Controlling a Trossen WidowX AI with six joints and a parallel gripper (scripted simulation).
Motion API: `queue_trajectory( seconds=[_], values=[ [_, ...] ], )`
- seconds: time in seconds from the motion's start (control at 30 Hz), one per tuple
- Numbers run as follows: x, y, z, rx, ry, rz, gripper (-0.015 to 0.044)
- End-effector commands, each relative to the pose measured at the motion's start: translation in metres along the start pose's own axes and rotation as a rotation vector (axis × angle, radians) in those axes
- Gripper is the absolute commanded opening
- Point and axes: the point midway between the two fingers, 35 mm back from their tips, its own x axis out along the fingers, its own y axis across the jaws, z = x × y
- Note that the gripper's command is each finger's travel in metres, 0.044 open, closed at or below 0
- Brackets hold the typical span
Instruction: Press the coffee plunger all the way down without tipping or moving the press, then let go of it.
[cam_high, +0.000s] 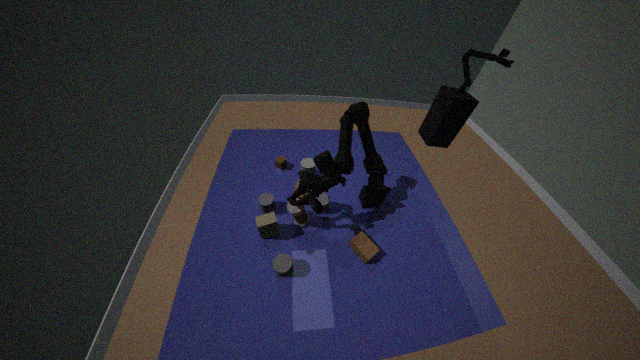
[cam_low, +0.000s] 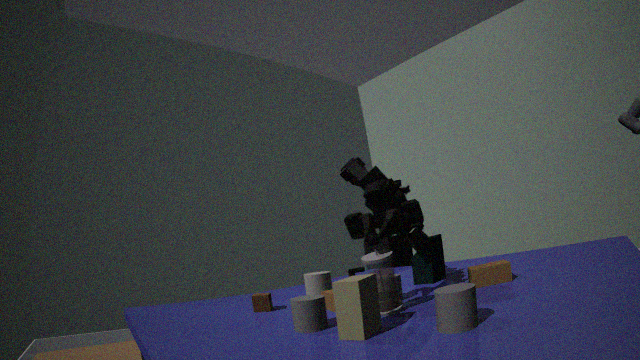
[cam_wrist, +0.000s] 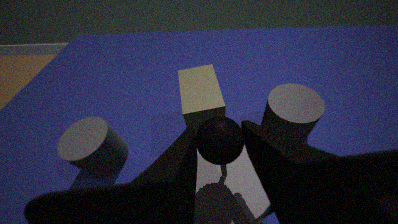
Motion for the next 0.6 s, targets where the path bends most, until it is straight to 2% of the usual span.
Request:
queue_trajectory(
  seconds=[0.0, 0.57],
  values=[
    [0.0041, -0.0003, -0.0104, -0.02, 0.035, -0.008, 0.0118],
    [0.0063, 0.0005, -0.0087, -0.02, 0.035, -0.008, 0.0118]
  ],
)
